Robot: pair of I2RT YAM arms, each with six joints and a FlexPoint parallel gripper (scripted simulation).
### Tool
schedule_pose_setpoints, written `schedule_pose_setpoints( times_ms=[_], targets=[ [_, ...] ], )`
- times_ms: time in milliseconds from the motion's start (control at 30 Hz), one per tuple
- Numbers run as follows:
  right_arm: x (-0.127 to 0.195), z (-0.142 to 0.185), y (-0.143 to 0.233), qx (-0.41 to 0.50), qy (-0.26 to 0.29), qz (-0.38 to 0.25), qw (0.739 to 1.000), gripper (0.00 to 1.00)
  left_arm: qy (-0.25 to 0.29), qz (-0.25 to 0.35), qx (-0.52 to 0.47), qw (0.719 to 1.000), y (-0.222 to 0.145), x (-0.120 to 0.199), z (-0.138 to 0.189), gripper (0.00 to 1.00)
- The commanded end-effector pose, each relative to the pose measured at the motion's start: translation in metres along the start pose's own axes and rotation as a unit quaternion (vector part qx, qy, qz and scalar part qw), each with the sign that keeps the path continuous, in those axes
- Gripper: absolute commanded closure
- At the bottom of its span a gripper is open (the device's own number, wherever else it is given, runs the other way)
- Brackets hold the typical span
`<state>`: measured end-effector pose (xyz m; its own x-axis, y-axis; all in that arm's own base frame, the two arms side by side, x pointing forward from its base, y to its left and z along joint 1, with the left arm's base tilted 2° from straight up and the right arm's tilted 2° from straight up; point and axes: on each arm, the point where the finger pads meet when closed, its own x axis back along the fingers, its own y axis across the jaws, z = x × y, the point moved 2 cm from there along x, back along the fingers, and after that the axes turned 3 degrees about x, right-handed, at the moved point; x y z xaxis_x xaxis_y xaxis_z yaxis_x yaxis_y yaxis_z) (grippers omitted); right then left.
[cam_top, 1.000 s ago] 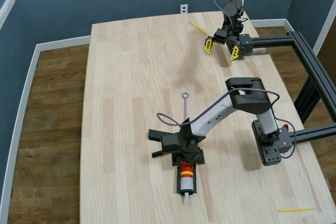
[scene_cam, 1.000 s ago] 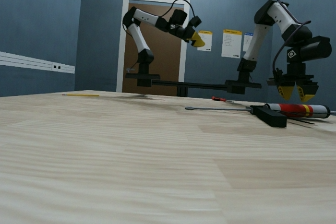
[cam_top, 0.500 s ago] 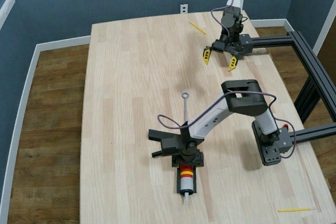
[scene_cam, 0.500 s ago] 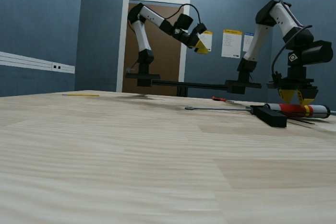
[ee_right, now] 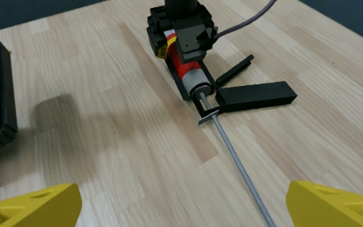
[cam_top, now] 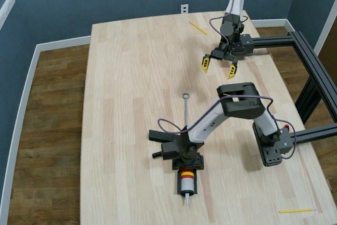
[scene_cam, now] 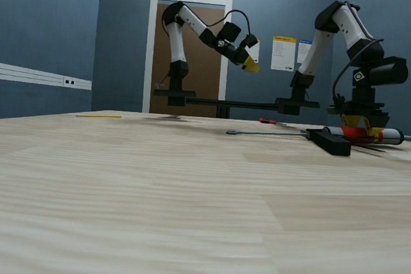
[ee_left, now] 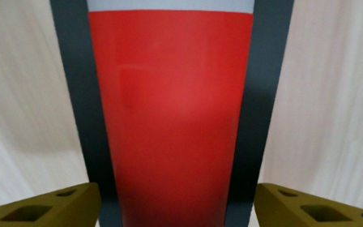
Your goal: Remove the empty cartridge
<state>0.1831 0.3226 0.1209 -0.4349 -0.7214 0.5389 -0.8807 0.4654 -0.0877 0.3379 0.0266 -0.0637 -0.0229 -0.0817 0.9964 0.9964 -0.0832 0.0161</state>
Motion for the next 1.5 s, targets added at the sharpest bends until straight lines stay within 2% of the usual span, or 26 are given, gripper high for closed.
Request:
schedule_pose_setpoints(
  times_ms=[0, 67, 300, 367, 433, 467, 500, 600, 700, 1000, 1467],
  targets=[
    [-0.006, -0.027, -0.001, 0.002, -0.047, -0.001, 0.999, 0.00, -0.003, -0.002, -0.002, 1.000, 0.001, -0.010, 0.001, 0.24],
    [-0.011, -0.024, -0.001, 0.003, -0.045, -0.001, 0.999, 0.00, -0.003, -0.004, -0.001, 1.000, 0.003, -0.010, 0.001, 0.39],
    [-0.023, -0.021, -0.001, 0.003, -0.050, 0.000, 0.999, 0.00, -0.002, -0.007, 0.001, 1.000, 0.003, -0.007, 0.000, 0.58],
    [-0.023, -0.021, -0.001, 0.003, -0.050, 0.000, 0.999, 0.00, -0.002, -0.007, 0.001, 1.000, 0.003, -0.007, 0.000, 0.58],
    [-0.027, -0.020, 0.000, 0.003, -0.052, 0.001, 0.999, 0.00, -0.002, -0.008, 0.000, 1.000, 0.003, -0.006, 0.000, 0.64],
    [-0.028, -0.019, 0.000, 0.003, -0.052, 0.001, 0.999, 0.00, -0.002, -0.010, 0.000, 1.000, 0.005, -0.002, 0.000, 0.75],
    [-0.030, -0.019, 0.000, 0.003, -0.052, 0.001, 0.999, 0.00, -0.002, -0.011, 0.000, 1.000, 0.005, -0.003, 0.000, 0.64],
    [-0.033, -0.020, 0.000, 0.003, -0.058, 0.001, 0.998, 0.00, -0.046, 0.005, -0.015, 0.999, -0.002, 0.004, -0.008, 0.63],
    [-0.036, -0.022, -0.001, 0.003, -0.066, 0.002, 0.998, 0.00, -0.116, 0.007, -0.021, 0.993, -0.002, 0.022, -0.010, 0.63],
    [-0.042, -0.025, -0.001, 0.003, -0.081, 0.004, 0.997, 0.00, -0.120, -0.014, 0.003, 0.993, 0.011, 0.032, 0.010, 0.63],
    [-0.052, -0.025, -0.002, 0.001, -0.089, 0.008, 0.996, 0.00, -0.119, -0.014, 0.007, 0.993, 0.011, 0.033, 0.010, 0.63]
  ],
)
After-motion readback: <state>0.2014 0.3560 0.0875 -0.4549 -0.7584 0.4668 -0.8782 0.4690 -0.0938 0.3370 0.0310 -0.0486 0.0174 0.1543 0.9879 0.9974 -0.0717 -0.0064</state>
